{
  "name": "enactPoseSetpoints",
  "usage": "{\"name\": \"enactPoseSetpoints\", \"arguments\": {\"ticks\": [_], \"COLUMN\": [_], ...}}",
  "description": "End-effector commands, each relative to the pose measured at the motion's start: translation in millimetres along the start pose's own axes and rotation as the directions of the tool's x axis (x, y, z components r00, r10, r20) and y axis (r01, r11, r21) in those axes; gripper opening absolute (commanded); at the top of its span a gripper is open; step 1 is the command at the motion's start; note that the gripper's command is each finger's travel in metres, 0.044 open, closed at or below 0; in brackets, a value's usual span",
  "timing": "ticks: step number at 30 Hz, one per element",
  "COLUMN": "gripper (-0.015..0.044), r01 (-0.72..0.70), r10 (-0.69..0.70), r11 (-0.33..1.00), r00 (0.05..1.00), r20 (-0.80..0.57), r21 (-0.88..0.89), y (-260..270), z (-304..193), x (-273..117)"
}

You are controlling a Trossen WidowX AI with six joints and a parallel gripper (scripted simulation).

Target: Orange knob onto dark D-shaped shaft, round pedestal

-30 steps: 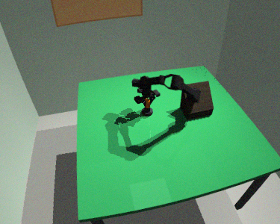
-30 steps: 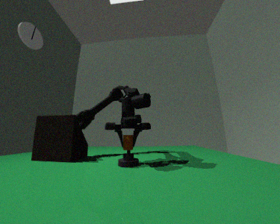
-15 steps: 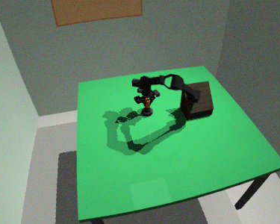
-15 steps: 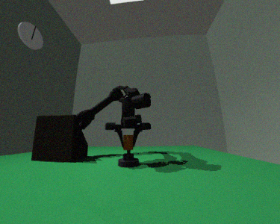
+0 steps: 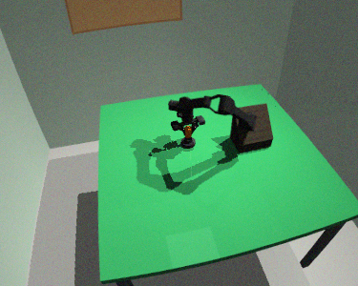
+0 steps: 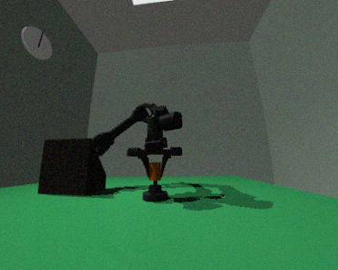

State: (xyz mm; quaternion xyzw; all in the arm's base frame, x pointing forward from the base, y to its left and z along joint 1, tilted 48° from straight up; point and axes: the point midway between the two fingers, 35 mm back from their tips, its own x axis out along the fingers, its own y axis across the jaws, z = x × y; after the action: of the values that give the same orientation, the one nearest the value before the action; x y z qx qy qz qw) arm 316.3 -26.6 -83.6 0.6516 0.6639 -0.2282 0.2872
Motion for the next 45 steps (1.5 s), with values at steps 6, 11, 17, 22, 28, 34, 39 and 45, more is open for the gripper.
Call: {"name": "enactPoseSetpoints", "arguments": {"ticks": [6, 11, 17, 22, 28, 34, 39, 45], "gripper": [0.0, 0.0, 0.0, 0.0, 0.0, 0.0, 0.0, 0.0], "r01": [0.0, 0.0, 0.0, 0.0, 0.0, 0.0, 0.0, 0.0], "r10": [0.0, 0.0, 0.0, 0.0, 0.0, 0.0, 0.0, 0.0], "r11": [1.0, 1.0, 1.0, 1.0, 0.976, 0.974, 0.974, 0.974], "r00": [1.0, 1.0, 1.0, 1.0, 1.0, 1.0, 1.0, 1.0], "r20": [0.001, 0.001, 0.001, 0.001, 0.001, 0.001, 0.001, 0.001], "r21": [0.021, 0.021, 0.021, 0.03, 0.218, 0.228, 0.228, 0.228], "y": [-1.1, -0.3, 0.1, 1.1, 0.6, -0.7, -0.3, -0.2], "z": [-0.1, 0.2, 0.4, 0.3, 0.1, 0.1, 0.3, 0.3], "x": [2.4, 2.0, 1.2, -2.1, -1.2, 0.7, 2.2, 2.0]}}
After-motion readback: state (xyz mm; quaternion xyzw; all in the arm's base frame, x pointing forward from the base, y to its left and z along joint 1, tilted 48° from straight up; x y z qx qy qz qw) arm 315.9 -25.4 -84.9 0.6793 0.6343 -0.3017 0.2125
